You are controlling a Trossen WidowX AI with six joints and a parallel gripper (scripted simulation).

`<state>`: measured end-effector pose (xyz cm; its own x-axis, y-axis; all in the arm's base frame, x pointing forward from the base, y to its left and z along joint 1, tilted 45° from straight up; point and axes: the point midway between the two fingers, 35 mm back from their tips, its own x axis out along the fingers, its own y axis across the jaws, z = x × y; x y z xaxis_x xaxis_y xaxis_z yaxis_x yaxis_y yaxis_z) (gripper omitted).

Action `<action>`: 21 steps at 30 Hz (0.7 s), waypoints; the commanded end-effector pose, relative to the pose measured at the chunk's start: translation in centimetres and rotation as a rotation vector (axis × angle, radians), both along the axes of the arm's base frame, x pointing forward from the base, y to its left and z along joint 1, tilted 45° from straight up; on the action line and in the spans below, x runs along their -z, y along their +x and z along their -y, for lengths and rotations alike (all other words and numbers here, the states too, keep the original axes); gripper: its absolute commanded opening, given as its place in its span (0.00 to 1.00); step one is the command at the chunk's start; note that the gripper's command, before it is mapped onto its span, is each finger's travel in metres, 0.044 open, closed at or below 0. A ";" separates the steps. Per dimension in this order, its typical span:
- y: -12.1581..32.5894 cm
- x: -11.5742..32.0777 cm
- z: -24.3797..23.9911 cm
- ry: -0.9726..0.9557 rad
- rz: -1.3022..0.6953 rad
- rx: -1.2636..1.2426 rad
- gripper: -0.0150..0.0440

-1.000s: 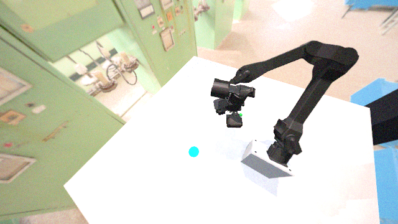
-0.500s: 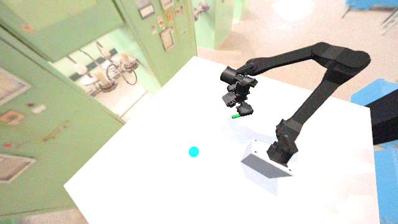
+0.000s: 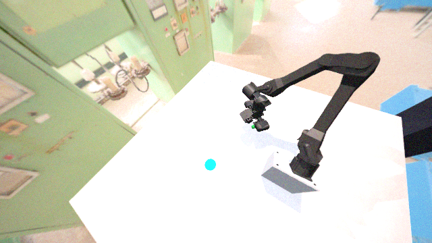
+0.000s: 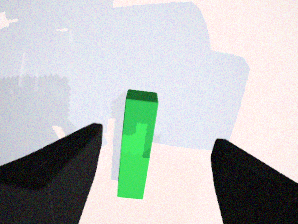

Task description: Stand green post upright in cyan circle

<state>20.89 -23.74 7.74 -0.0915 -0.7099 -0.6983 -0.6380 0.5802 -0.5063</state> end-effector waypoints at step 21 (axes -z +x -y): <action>-0.9 2.0 1.5 0.004 -0.013 -0.007 0.29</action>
<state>19.59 -25.65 5.24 -0.1013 -0.7071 -0.6999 -0.6525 0.5783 -0.4898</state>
